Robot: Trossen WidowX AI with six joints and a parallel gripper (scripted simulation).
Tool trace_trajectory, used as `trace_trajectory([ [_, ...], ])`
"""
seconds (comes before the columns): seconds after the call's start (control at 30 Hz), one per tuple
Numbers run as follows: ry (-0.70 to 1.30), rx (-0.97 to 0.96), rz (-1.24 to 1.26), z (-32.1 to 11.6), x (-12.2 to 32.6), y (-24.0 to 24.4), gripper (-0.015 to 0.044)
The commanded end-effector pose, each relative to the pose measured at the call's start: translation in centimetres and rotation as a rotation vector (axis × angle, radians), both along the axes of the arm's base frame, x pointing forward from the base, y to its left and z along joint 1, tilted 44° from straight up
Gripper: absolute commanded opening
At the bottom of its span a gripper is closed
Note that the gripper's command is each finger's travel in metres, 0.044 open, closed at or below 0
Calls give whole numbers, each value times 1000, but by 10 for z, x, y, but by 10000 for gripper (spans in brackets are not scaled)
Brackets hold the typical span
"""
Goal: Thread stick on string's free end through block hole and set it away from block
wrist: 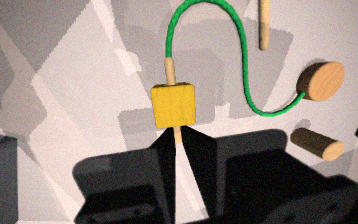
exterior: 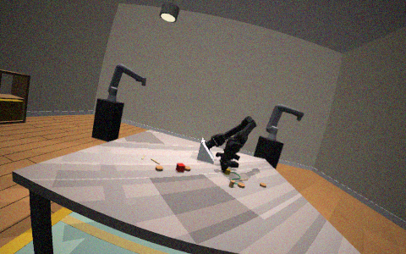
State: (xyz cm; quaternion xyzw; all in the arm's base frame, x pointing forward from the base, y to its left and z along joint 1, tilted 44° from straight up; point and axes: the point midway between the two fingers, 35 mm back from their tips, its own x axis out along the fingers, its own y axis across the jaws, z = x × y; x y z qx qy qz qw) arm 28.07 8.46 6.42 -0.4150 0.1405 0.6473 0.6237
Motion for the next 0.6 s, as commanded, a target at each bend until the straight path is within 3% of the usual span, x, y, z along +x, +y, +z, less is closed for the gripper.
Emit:
trace_trajectory([
  [0.0,6,11,-1,0,0,0,0],
  [0.57,21,34,-4,-8,3,-9,0],
])
